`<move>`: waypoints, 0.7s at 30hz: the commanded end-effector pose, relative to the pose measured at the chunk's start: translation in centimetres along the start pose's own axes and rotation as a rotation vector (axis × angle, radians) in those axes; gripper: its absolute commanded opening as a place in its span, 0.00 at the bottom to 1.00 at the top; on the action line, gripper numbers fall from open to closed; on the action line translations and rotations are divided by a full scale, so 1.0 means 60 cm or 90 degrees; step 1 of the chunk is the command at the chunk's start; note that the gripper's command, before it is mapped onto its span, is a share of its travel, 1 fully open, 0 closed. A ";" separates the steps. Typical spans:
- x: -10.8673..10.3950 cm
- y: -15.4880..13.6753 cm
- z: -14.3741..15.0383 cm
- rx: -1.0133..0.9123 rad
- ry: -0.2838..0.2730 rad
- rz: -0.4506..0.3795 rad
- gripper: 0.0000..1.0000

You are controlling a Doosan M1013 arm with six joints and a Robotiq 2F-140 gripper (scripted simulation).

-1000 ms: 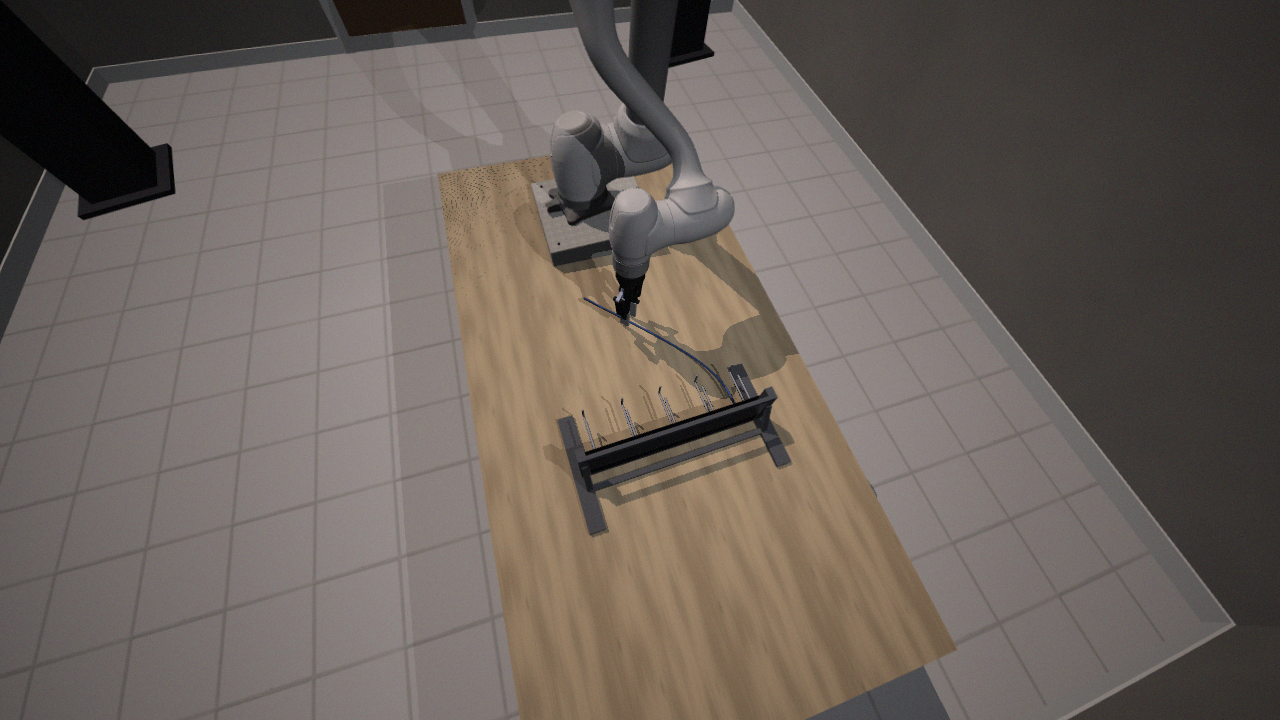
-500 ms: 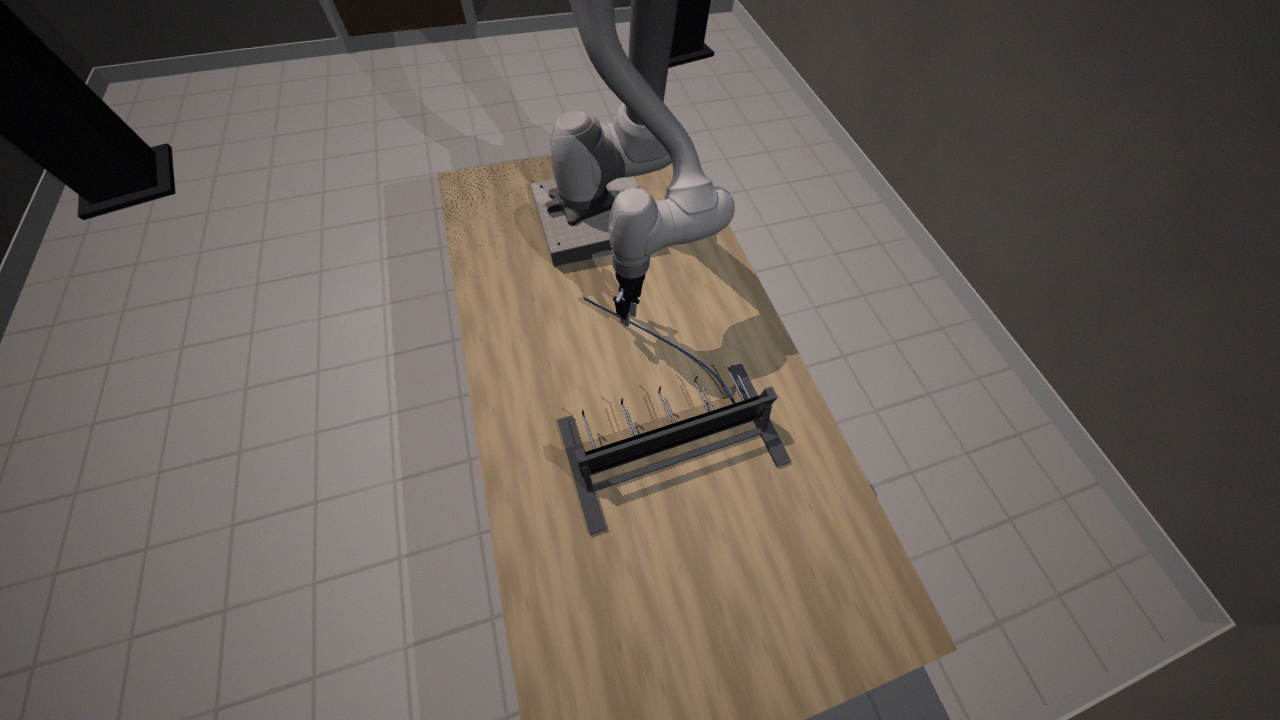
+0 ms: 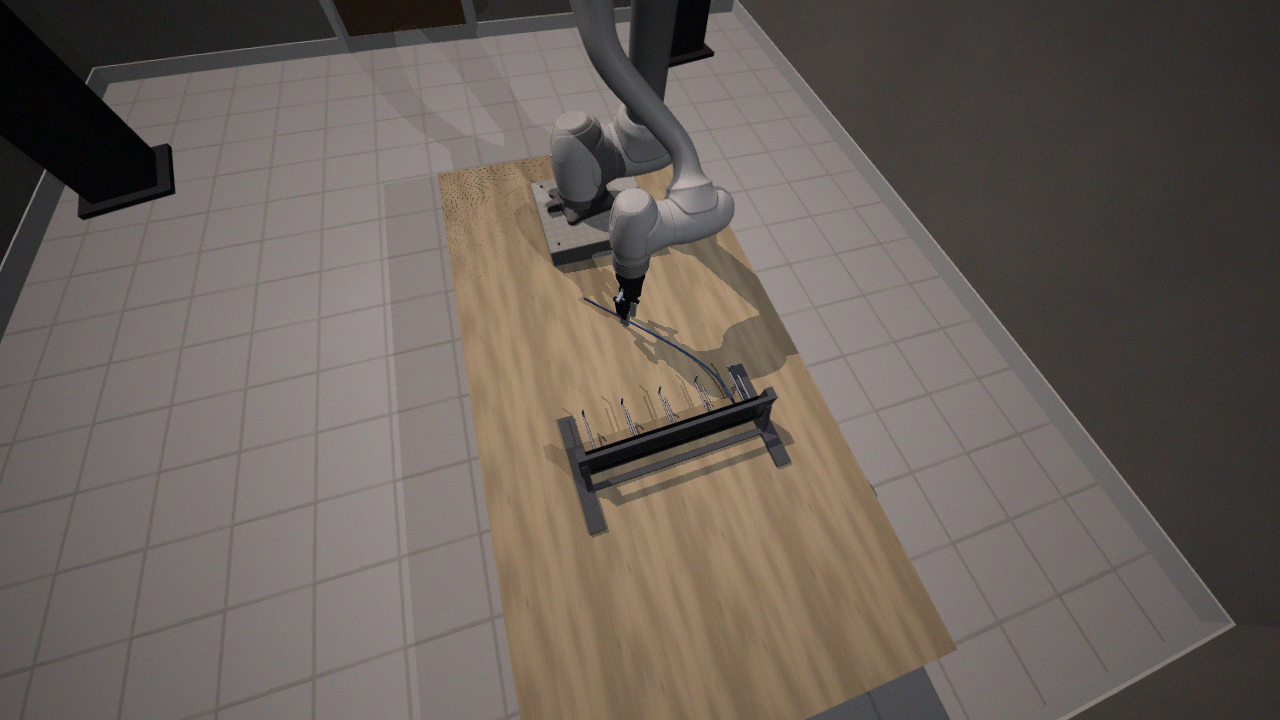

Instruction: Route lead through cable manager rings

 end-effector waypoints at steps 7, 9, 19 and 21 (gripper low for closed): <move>0.003 0.000 0.000 0.000 0.000 0.000 0.20; 0.004 0.000 0.000 0.000 0.000 0.000 0.20; 0.008 0.000 0.000 0.000 0.000 0.000 0.20; 0.009 0.000 0.000 0.000 0.000 0.000 0.20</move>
Point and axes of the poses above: the point where the finger pads meet when closed, its own x axis out along the fingers, its own z axis across the jaws, y = z × x, the point moved 3 cm from there along -x, back along the fingers, and after that the axes turned 7 degrees about -x, right-handed, at the moved point
